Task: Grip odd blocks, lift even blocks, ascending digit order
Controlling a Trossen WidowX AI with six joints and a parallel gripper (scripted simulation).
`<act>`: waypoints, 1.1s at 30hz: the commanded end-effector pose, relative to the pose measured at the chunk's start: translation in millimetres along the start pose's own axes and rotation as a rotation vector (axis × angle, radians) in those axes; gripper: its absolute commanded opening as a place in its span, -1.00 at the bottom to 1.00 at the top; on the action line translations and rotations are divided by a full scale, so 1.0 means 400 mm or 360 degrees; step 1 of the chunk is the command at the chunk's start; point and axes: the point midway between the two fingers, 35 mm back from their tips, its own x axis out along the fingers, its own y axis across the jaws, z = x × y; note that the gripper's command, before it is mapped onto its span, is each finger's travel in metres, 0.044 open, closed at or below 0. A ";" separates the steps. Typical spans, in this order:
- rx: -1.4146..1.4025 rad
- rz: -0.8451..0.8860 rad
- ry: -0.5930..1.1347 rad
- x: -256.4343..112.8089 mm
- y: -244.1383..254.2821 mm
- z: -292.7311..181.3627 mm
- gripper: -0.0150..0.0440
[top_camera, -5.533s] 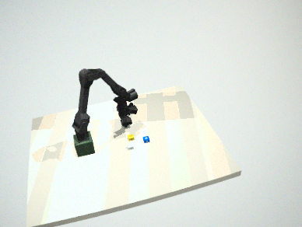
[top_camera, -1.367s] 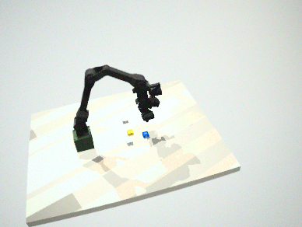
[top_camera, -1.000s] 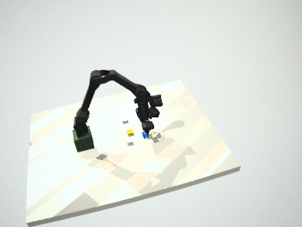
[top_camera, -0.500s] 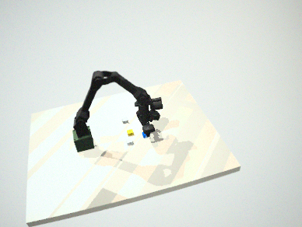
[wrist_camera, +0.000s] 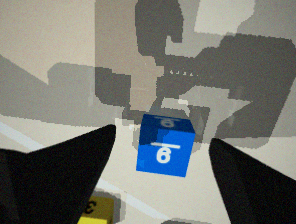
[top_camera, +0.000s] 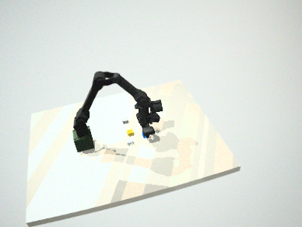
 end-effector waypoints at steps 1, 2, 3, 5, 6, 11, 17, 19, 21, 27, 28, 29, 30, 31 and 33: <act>-0.0004 -0.0004 0.0000 0.003 -0.001 -0.001 0.06; -0.0004 -0.0004 0.0000 0.003 -0.001 -0.001 -0.03; -0.0004 -0.0004 0.0000 0.003 -0.001 -0.001 -0.08; -0.0004 -0.0004 0.0000 0.003 -0.001 -0.001 -0.08; -0.0004 -0.0004 0.0000 0.003 -0.001 -0.001 -0.08; -0.0004 -0.0004 0.0000 0.003 -0.001 -0.001 -0.08; -0.0004 -0.0004 0.0000 0.003 -0.001 -0.001 -0.08; -0.0004 -0.0004 0.0000 0.003 -0.001 -0.001 0.00; -0.0004 -0.0004 0.0000 0.003 -0.001 -0.001 0.18; -0.0004 -0.0004 0.0000 0.003 -0.001 -0.001 0.72; -0.0004 -0.0004 0.0000 0.003 -0.001 -0.001 0.81; -0.0004 -0.0004 0.0000 0.003 -0.001 -0.001 0.86; -0.0004 -0.0004 0.0000 0.003 -0.001 -0.001 0.86; -0.0004 -0.0004 0.0000 0.003 -0.001 -0.001 0.86; -0.0004 -0.0004 0.0000 -0.005 -0.001 0.000 0.86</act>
